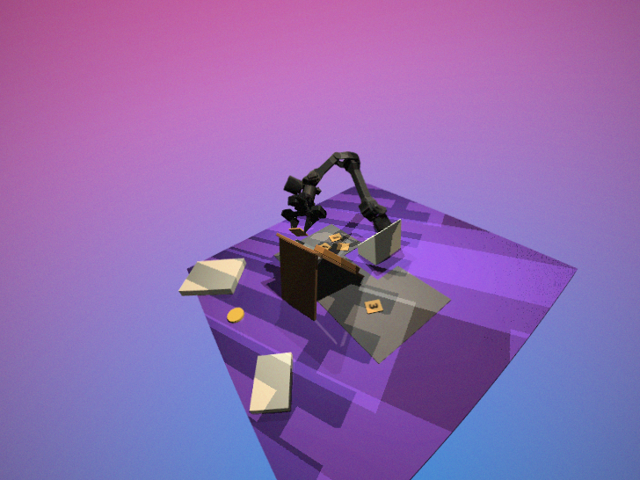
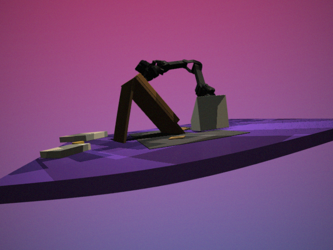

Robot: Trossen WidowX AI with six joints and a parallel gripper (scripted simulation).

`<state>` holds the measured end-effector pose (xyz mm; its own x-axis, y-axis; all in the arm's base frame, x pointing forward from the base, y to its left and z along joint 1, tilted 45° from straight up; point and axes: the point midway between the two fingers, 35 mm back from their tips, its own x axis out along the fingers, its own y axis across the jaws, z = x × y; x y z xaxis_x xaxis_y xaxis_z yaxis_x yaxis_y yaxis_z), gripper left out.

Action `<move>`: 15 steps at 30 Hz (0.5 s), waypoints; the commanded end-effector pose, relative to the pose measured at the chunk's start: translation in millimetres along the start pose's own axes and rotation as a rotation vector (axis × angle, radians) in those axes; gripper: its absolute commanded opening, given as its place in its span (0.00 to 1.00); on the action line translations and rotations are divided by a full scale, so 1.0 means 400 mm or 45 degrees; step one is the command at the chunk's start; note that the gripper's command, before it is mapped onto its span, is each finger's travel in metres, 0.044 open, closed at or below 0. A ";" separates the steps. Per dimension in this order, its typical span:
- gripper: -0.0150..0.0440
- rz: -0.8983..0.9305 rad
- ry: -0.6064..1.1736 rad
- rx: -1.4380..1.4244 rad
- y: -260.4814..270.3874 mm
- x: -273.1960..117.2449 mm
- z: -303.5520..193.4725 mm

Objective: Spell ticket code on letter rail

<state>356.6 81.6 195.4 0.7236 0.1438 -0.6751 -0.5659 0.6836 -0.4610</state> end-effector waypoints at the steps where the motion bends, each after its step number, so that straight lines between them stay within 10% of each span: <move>1: 0.25 -0.069 0.004 -0.011 -0.056 -0.026 -0.028; 15: 0.25 -0.328 0.083 -0.010 -0.221 -0.131 -0.142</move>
<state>351.8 -7.1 231.0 0.8058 -0.0343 -0.5913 -0.4086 0.6905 -0.5969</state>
